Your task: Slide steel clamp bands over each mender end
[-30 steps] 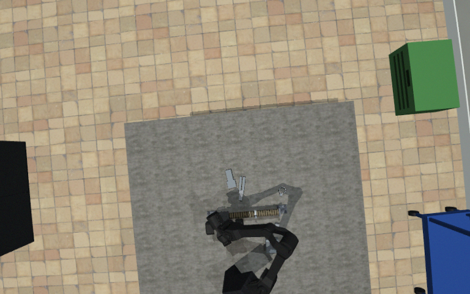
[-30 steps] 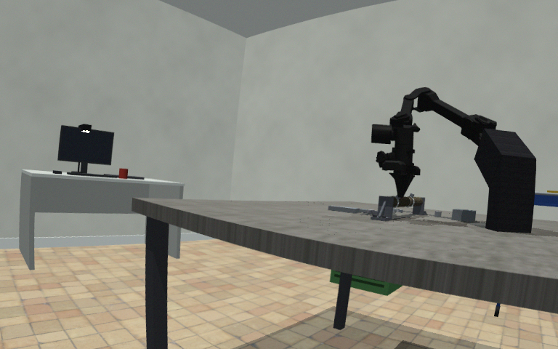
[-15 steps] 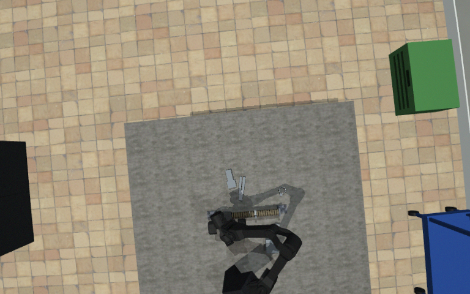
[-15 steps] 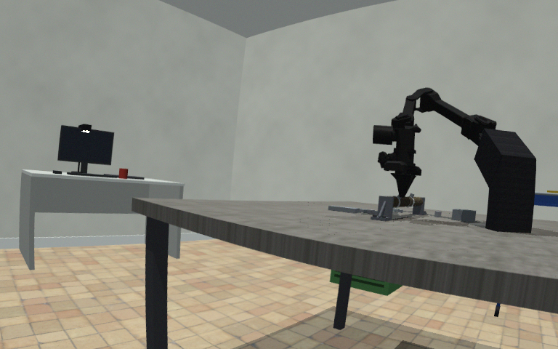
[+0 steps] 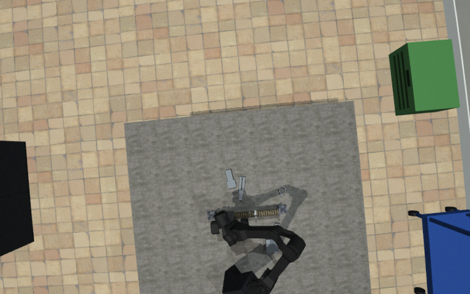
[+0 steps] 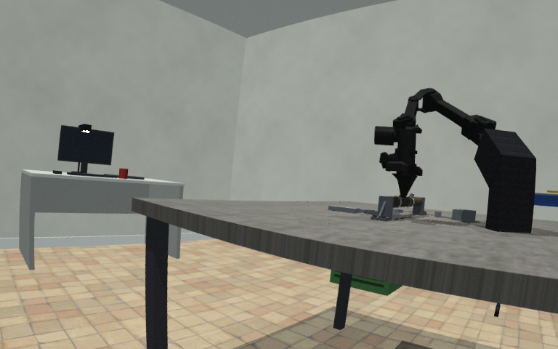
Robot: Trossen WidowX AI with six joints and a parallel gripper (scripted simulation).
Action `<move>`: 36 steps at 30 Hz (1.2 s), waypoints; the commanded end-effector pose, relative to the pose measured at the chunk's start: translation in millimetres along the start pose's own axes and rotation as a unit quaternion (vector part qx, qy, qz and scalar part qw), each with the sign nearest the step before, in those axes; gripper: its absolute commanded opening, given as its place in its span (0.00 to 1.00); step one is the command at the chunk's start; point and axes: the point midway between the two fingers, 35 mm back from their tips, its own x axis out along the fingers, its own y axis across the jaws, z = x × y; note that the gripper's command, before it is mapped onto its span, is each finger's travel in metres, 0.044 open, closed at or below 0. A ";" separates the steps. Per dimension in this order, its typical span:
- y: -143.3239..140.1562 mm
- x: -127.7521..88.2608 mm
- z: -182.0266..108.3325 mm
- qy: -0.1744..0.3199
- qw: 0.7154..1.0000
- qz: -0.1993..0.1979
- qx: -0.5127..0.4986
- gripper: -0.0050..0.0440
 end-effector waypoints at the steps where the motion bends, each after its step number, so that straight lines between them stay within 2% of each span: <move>1: -4.8 -0.3 0.3 0.000 1.000 0.001 0.002 0.10; 36: -35.3 -0.4 0.4 0.000 1.000 0.001 0.002 0.10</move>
